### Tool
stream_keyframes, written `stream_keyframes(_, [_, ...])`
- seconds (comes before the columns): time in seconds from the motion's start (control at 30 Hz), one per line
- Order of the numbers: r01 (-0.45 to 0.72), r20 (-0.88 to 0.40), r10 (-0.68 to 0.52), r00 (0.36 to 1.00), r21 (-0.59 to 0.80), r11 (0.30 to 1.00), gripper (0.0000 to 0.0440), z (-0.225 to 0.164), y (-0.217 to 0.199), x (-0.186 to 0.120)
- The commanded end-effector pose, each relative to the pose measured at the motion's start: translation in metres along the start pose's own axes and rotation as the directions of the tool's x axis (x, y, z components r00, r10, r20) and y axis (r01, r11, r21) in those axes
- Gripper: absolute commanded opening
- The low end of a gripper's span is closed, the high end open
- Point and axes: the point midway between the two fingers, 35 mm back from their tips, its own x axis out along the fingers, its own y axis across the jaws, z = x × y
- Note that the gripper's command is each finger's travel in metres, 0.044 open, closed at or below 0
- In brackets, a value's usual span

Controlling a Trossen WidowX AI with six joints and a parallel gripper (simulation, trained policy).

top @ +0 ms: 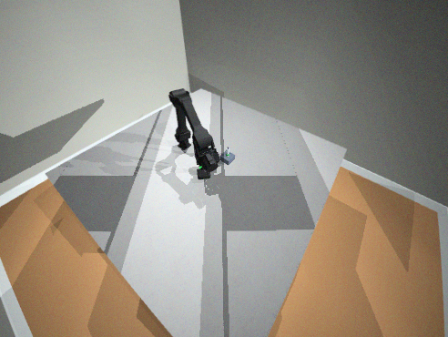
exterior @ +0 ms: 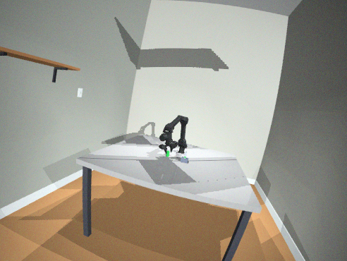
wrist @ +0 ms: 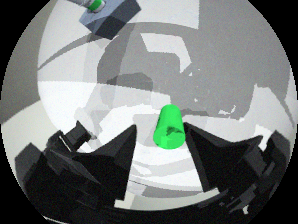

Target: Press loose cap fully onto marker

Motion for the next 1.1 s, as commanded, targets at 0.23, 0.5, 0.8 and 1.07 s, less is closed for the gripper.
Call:
stream_keyframes(0.23, [0.019, -0.024, -0.021, 0.999, -0.067, 0.998, 0.0149, -0.003, 0.000, 0.010])
stream_keyframes(0.5, [0.079, -0.028, -0.082, 0.996, -0.119, 0.990, 0.0057, 0.000, -0.001, -0.009])
stream_keyframes(0.8, [0.156, -0.009, -0.160, 0.987, -0.178, 0.972, 0.0038, 0.011, -0.003, -0.039])
stream_keyframes(1.07, [0.192, 0.013, -0.194, 0.981, -0.220, 0.956, 0.0037, 0.031, 0.005, -0.062])
